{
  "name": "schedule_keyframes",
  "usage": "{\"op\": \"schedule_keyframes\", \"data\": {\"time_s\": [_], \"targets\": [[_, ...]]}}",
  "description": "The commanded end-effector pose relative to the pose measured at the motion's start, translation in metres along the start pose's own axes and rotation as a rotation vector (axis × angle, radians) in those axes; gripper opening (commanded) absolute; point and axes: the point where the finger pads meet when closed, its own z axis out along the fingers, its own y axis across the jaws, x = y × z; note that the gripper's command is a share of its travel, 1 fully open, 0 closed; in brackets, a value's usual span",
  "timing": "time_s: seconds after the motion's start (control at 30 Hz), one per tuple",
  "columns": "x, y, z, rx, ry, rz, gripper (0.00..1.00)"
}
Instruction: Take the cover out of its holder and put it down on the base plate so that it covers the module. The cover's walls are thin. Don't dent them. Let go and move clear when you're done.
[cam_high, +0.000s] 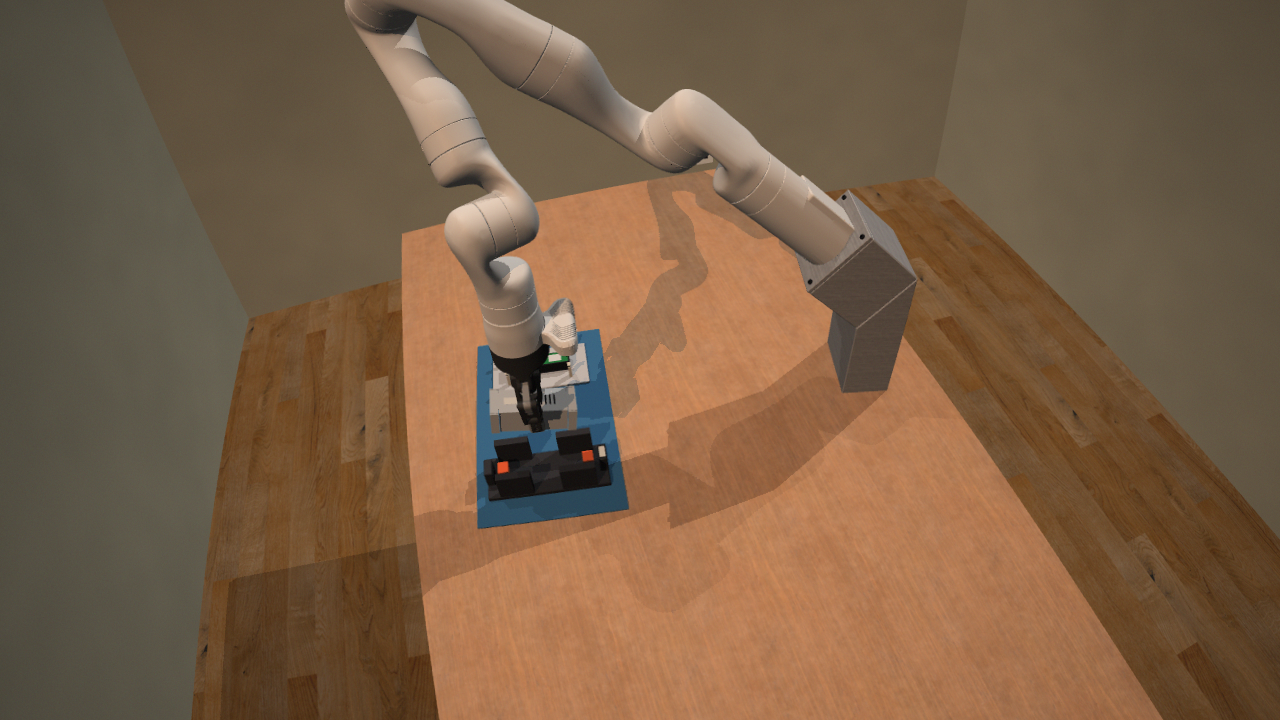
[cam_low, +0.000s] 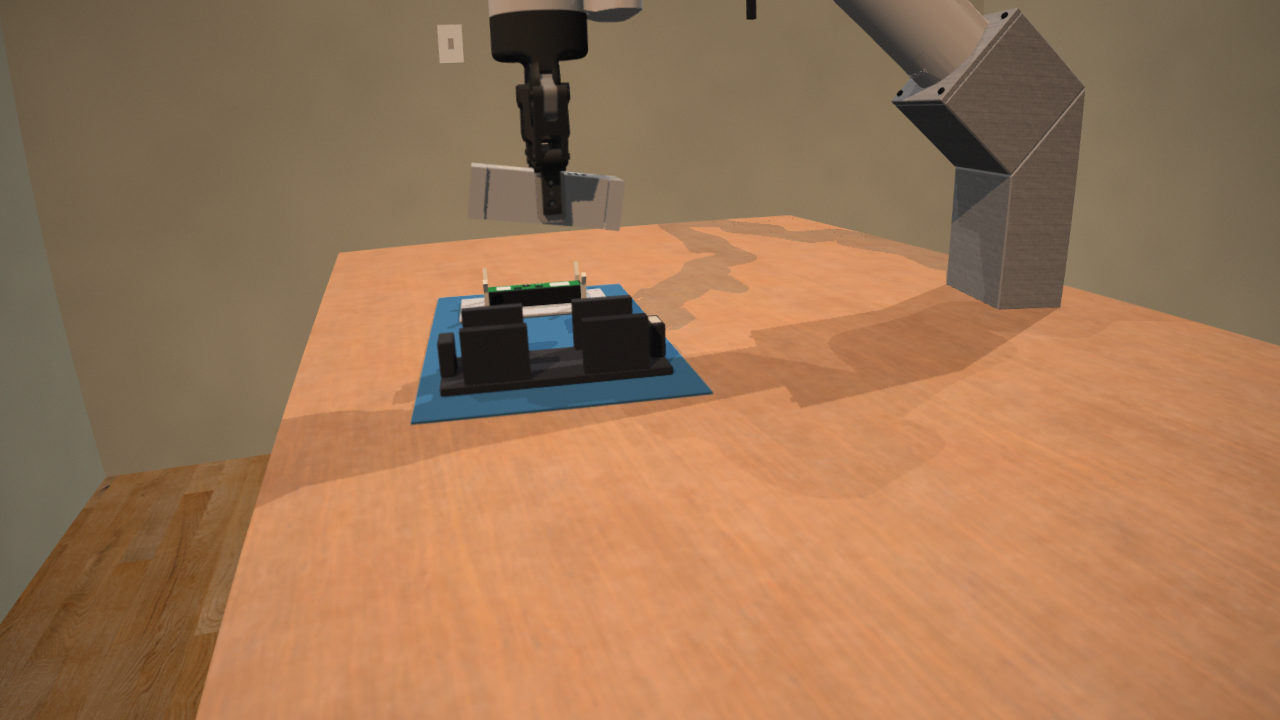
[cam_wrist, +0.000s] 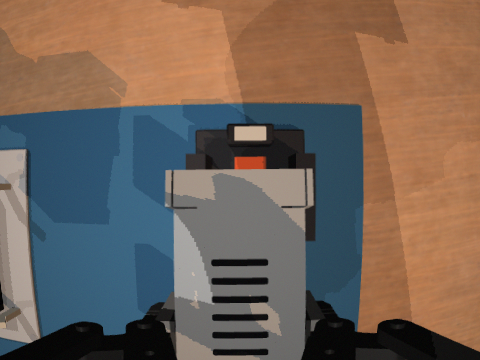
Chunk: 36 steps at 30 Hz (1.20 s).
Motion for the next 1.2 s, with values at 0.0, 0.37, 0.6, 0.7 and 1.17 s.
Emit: {"op": "schedule_keyframes", "data": {"time_s": [0.0, 0.37, 0.6, 0.7, 1.17], "targets": [[0.000, 0.000, 0.000, -0.001, -0.001, 0.000, 0.00], [0.000, 0.000, 0.000, -0.001, -0.001, 0.000, 0.00], [0.000, 0.000, 0.000, -0.001, -0.001, 0.000, 0.00], [0.000, 0.000, 0.000, -0.001, -0.001, 0.000, 0.00], [0.000, -0.051, 0.015, -0.014, -0.007, 0.005, 0.00]]}}
